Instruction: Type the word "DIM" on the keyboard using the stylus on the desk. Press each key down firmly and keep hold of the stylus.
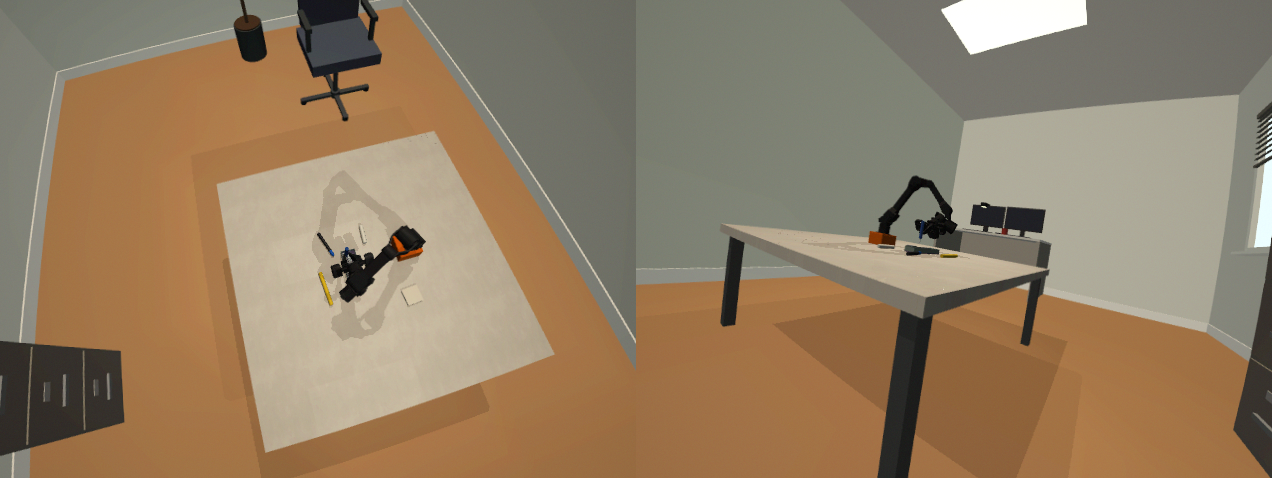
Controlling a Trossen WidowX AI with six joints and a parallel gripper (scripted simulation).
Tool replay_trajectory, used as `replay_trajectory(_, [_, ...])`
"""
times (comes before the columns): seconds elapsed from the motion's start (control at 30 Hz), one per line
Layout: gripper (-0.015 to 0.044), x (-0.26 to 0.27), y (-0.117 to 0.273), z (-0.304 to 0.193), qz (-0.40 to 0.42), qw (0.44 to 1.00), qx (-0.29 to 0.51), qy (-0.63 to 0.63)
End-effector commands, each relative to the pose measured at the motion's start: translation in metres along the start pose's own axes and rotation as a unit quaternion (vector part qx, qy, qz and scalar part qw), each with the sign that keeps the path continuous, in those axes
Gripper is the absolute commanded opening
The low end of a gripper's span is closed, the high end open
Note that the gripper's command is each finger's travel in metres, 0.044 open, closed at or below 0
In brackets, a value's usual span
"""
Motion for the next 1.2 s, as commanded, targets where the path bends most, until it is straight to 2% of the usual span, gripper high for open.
replay_trajectory(0.0, [0.0018,0.002,0.018,0.004,-0.04,0.999,0.002,0.019])
replay_trajectory(0.1, [0.0,0.005,0.032,0.009,-0.07,0.997,0.003,0.036])
replay_trajectory(0.47, [0.0,0.019,0.079,0.027,-0.17,0.981,0.009,0.095])
replay_trajectory(0.77, [0.0,0.019,0.079,0.029,-0.172,0.98,0.009,0.096])
replay_trajectory(1.17, [0.0,0.018,0.064,0.055,-0.171,0.98,0.009,0.096])
Point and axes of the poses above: the point midway between the two fingers, 35 mm back from their tips, its own y axis back along the fingers, its own x axis across the jaws, z = x × y, the point moved 5 cm from there along y, back along the fingers, and after that the axes turned 3 degrees about y, right-handed, at the moved point
